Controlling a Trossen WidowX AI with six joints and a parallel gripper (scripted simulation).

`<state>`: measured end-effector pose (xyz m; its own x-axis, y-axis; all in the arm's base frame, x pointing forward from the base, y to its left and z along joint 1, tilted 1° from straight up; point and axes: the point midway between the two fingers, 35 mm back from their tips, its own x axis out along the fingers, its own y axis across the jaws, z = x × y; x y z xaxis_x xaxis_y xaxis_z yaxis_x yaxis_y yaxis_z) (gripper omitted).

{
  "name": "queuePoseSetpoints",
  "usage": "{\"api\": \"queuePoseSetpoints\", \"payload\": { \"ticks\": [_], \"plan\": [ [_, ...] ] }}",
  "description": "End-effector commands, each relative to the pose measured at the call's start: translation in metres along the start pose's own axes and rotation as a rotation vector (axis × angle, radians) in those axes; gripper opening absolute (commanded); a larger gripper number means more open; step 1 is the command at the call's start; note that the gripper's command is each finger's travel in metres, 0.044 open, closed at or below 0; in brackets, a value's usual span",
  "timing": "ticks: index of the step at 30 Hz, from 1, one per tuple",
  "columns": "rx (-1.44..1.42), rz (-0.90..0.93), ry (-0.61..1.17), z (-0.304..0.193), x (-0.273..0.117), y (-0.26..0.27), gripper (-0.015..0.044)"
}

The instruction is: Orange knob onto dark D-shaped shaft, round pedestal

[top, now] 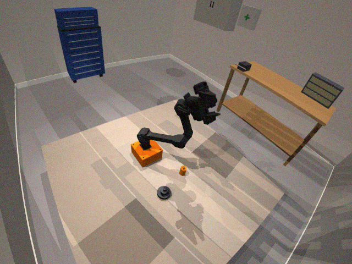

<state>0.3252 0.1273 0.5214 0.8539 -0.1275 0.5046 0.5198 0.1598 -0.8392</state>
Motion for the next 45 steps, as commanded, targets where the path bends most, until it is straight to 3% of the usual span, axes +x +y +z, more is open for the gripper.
{"api": "queuePoseSetpoints", "payload": {
  "ticks": [1, 4, 16, 22, 29, 37, 45],
  "plan": [
    [0.000, 0.000, 0.000, 0.000, 0.000, 0.000, 0.0426],
    [0.007, -0.037, -0.013, 0.002, -0.006, -0.013, 0.0440],
    [0.322, -0.292, -0.193, 0.010, -0.078, -0.145, 0.0440],
    [0.554, -0.419, -0.239, -0.023, -0.111, -0.207, 0.0440],
    [0.880, -0.537, -0.230, -0.099, -0.136, -0.257, 0.0440],
    [1.250, -0.591, -0.115, -0.203, -0.130, -0.259, 0.0440],
    [1.568, -0.533, 0.112, -0.292, -0.095, -0.200, 0.0440]
  ]
}}
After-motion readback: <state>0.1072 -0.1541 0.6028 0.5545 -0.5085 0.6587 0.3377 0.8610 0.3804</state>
